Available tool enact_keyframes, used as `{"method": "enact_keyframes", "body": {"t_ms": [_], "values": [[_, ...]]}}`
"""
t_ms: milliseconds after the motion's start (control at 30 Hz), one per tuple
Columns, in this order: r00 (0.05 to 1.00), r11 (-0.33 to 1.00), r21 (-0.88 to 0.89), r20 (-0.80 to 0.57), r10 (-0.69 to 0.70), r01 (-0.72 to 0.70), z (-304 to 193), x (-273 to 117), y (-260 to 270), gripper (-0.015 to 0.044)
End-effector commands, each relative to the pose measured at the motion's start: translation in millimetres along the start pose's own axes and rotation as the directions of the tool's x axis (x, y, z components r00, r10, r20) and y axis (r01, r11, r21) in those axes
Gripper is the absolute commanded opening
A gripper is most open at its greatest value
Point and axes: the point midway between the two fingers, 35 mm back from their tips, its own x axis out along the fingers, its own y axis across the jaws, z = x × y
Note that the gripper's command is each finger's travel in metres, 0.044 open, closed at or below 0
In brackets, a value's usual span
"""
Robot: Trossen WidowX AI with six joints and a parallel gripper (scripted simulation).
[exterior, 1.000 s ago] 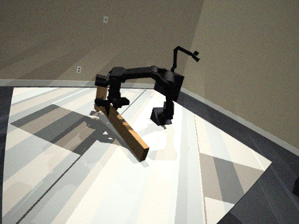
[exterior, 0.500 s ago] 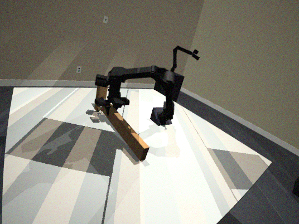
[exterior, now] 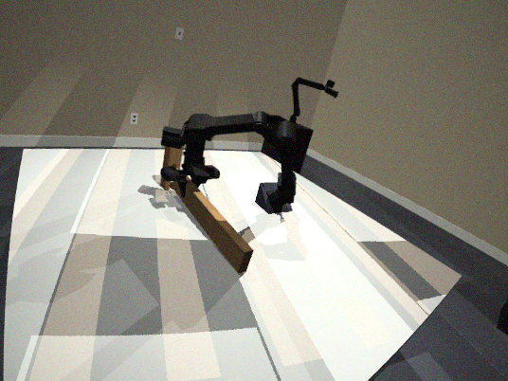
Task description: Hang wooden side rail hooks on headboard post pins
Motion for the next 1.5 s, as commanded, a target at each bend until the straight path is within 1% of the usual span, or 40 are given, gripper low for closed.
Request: {"method": "enact_keyframes", "body": {"t_ms": [0, 1467], "values": [[1.0, 1.0, 0.0, -0.007, -0.011, 0.011, -4.0, -4.6, -1.0, 0.0], [1.0, 1.0, 0.0, -0.008, -0.011, 0.011, -8.5, -5.9, -0.3, 0.0]]}}
